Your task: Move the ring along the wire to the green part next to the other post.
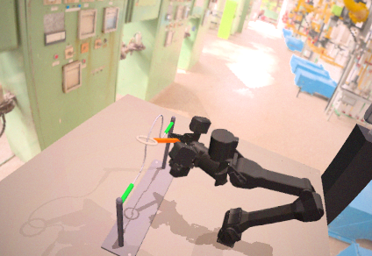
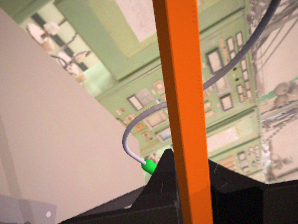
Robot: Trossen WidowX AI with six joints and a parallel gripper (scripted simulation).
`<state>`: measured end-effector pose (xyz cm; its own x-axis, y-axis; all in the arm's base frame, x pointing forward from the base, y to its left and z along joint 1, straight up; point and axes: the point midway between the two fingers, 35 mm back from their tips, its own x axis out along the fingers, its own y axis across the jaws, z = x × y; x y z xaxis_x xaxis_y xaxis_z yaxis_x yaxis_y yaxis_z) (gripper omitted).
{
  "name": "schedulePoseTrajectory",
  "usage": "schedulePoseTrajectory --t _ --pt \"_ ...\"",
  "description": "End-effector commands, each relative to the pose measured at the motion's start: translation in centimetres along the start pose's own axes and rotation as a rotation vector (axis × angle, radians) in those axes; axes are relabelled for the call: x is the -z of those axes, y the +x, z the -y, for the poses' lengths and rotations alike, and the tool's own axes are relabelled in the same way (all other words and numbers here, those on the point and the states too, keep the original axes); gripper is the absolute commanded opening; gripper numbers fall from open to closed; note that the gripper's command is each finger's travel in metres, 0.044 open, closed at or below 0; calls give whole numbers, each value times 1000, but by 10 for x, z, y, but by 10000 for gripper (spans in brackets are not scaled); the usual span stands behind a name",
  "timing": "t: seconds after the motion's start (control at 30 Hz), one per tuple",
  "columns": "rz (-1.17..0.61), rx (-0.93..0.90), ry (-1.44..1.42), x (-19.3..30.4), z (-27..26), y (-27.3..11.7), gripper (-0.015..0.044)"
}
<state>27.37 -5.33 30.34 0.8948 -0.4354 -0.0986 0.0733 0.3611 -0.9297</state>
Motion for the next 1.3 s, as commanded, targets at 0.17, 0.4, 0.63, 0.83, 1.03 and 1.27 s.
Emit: schedulePoseTrajectory --t 0.17,0.4,0.63,0.83,1.03,1.27 --pt "14 87 -127 0 9 0 -150" --pt "26 148 -222 -1 15 0 -150" --pt "37 205 -312 -2 21 0 -150" --pt "46 249 -380 -3 23 0 -150" --pt "51 276 -423 -3 23 0 -150" --pt "52 281 -430 0 18 2 -150"
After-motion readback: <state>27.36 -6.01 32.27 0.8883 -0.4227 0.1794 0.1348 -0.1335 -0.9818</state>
